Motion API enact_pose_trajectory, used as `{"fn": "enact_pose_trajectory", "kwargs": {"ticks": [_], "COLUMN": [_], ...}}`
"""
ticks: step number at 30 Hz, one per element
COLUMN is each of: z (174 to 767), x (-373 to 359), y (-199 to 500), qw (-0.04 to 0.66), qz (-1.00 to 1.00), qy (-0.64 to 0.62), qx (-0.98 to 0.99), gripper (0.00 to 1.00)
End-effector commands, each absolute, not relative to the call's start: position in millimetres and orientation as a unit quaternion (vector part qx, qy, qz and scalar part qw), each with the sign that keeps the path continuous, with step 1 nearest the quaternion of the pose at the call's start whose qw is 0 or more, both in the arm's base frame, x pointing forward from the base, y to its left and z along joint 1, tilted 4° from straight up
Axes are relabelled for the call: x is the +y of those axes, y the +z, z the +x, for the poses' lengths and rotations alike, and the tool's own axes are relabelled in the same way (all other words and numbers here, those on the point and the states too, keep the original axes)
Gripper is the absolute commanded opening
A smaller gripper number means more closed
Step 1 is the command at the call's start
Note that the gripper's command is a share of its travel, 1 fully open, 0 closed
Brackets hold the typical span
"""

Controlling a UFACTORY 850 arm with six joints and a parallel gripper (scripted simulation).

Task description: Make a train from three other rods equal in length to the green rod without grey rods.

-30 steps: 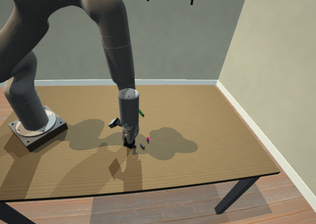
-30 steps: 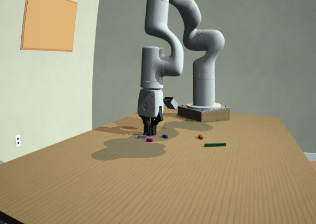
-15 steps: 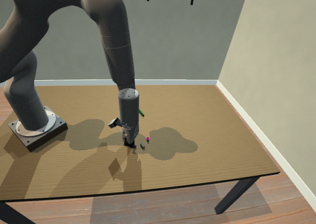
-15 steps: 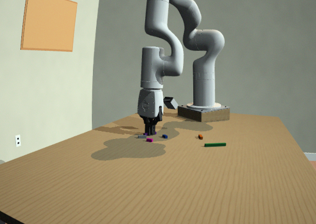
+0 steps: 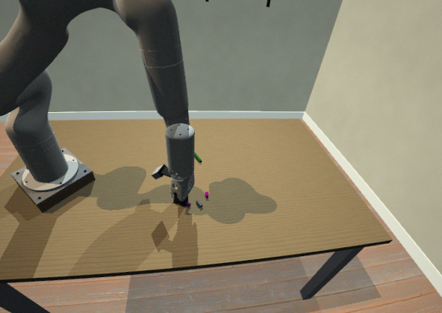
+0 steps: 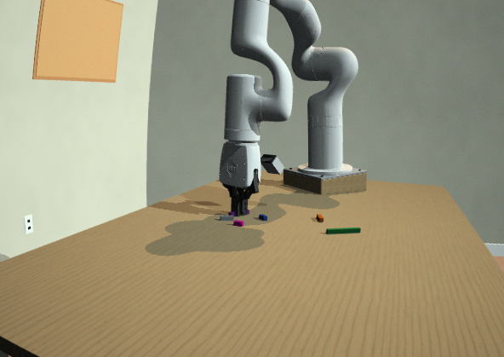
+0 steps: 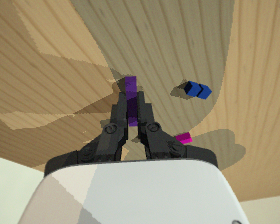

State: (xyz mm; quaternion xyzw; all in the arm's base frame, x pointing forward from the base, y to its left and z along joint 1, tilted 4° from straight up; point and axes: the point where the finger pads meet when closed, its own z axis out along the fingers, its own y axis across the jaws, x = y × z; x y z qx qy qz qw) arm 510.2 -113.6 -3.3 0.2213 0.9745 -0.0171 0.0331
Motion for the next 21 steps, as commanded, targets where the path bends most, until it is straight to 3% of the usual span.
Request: {"fn": "enact_pose_trajectory", "kwargs": {"ticks": [1,21], "z": [511.1,510.8], "x": [-113.7,-113.5], "y": [-2.7,1.9], "qw": [0.034,0.034], "qz": [0.221,0.221], "qy": [-0.017,-0.017], "qx": [0.974,0.974], "gripper": [0.04,0.04]}}
